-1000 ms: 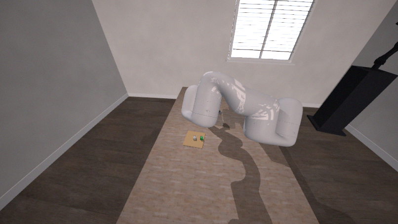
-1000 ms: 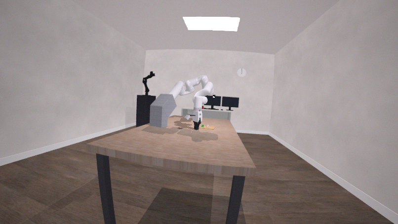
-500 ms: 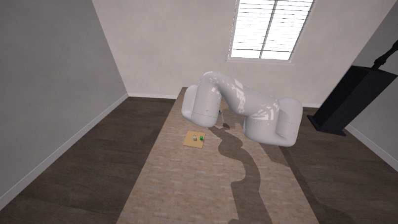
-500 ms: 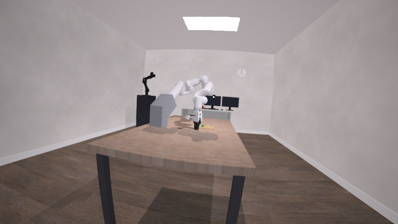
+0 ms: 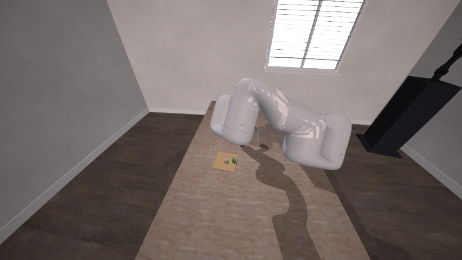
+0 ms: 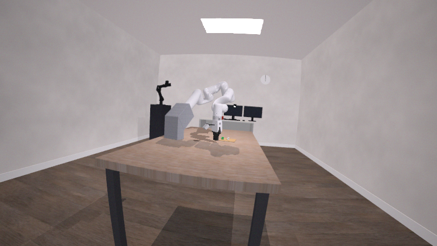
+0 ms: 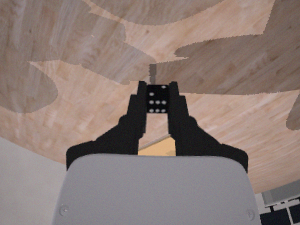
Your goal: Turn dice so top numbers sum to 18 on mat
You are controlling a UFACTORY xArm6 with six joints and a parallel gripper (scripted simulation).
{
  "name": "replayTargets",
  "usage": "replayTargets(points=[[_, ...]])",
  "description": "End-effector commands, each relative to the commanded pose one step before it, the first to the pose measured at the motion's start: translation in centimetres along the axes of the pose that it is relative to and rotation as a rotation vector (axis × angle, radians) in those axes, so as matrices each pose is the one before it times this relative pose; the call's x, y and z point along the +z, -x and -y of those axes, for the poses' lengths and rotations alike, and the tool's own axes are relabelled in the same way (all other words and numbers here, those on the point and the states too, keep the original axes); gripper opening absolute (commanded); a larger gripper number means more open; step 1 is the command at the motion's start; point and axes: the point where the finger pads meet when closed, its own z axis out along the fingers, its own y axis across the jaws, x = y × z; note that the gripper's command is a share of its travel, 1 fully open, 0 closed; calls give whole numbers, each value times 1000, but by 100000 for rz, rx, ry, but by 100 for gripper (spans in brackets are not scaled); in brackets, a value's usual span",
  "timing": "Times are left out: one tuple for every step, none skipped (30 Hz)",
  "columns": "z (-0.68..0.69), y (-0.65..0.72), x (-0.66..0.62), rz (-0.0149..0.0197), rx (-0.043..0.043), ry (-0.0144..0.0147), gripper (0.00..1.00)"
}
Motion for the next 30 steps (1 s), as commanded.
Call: replayTargets(points=[[75,47,-2870,53,-14,-197,15],[0,0,-775,0,0,0,15],[0,0,-766,-1,0,0,15],[0,1,-737,1,0,0,15],[0,0,-691,0,0,0,15],[0,-1,-628,-1,0,0,15],[0,0,-551,1,0,0,15],[0,0,-464,0,0,0,15],[0,1,-370,1,0,0,15],[0,0,-275,0,0,0,15],[0,0,-184,0,0,0,15],[0,0,-104,-1,0,0,15],[0,0,0,0,0,0,15],[0,0,0,0,0,0,15],[0,0,-42,-1,0,0,15],[0,0,-6,0,0,0,15],[0,0,0,0,0,0,15],[0,0,0,0,0,0,15],[0,0,0,0,0,0,15],[0,0,0,0,0,0,15],[0,0,0,0,0,0,15],[0,0,0,0,0,0,15],[2,10,-1,-2,36,-1,15],[12,66,-5,-14,236,-9,15],[30,166,-13,-35,592,-24,15],[49,297,-23,-60,1059,-42,15],[64,451,-34,-85,1594,-63,15],[68,618,-44,-106,2162,-83,15],[53,789,-52,-118,2729,-101,15],[0,0,0,0,0,0,15]])
